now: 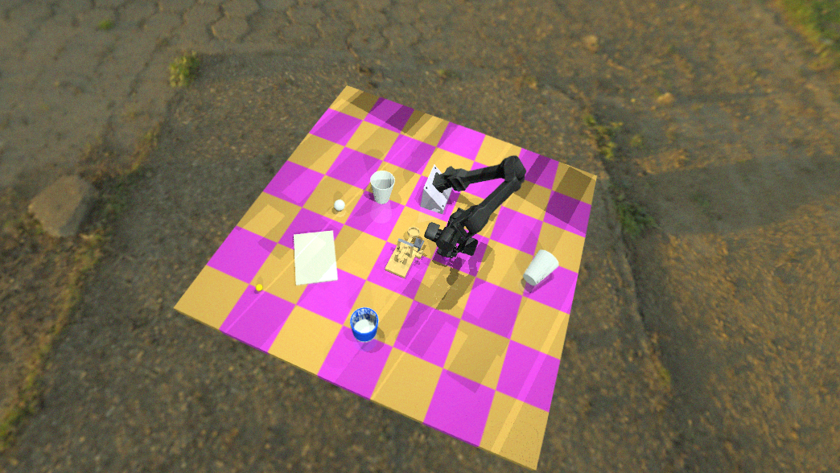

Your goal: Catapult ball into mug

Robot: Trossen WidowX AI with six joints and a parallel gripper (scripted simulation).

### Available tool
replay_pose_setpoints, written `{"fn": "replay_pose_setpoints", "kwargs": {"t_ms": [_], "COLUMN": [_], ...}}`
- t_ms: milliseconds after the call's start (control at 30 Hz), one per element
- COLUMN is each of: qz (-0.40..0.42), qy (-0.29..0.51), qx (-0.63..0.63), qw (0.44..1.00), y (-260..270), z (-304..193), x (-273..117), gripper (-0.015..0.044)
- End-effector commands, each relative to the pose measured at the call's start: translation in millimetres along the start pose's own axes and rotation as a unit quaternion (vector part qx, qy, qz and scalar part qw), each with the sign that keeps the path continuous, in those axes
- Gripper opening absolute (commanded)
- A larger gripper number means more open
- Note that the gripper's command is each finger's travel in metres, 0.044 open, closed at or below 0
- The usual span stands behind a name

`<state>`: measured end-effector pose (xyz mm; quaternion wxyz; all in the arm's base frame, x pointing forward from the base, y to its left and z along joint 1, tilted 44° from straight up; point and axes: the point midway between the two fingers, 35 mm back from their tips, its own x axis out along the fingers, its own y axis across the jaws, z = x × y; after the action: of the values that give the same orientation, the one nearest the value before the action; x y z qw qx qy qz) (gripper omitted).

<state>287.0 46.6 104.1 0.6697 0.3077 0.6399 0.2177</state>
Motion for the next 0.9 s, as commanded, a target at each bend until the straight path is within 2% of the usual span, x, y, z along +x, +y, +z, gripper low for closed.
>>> {"fn": "replay_pose_setpoints", "kwargs": {"t_ms": [0,867], "qz": [0.003,0.003], "qy": [-0.001,-0.001], "qx": [0.003,0.003], "qw": [1.0,1.0], "y": [4.4,5.3], "z": [-3.7,-2.6], "x": [5.2,48.4], "gripper": [0.03,0.03]}}
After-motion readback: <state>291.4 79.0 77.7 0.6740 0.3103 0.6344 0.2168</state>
